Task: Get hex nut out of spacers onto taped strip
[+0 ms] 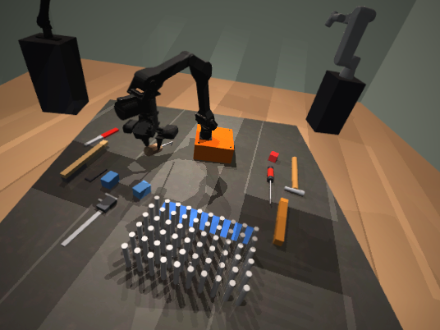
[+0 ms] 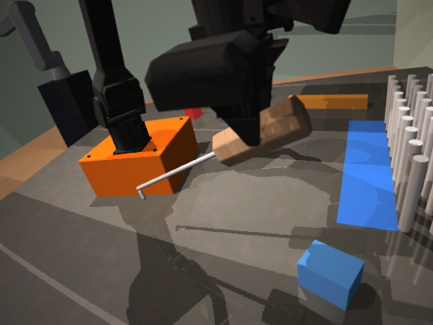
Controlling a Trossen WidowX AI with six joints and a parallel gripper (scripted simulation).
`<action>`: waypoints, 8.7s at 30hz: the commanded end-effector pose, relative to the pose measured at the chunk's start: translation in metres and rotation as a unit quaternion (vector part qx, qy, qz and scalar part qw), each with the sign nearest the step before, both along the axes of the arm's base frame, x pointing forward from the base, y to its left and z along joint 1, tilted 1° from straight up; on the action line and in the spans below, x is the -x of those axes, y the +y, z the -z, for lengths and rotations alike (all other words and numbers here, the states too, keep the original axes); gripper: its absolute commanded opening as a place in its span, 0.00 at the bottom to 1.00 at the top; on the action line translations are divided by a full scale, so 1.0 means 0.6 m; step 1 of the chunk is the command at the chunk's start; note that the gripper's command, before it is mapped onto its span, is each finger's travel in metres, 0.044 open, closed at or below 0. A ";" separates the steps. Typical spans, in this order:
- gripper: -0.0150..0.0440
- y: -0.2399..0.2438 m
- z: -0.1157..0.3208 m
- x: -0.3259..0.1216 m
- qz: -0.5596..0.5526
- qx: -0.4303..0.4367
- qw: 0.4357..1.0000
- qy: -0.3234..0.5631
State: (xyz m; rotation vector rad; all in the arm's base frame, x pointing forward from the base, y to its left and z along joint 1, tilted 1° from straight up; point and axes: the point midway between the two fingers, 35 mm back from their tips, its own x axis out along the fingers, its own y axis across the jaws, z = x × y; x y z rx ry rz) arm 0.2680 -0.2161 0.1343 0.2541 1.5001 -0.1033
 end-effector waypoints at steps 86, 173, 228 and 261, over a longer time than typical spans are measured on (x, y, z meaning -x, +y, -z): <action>0.25 0.480 -0.020 0.001 -0.969 0.204 0.043 0.129; 0.25 0.476 0.242 -0.065 -0.969 0.210 0.003 0.131; 0.25 0.453 0.239 -0.137 -0.968 0.212 0.004 0.130; 0.25 0.440 0.237 -0.176 -0.968 0.214 0.004 0.130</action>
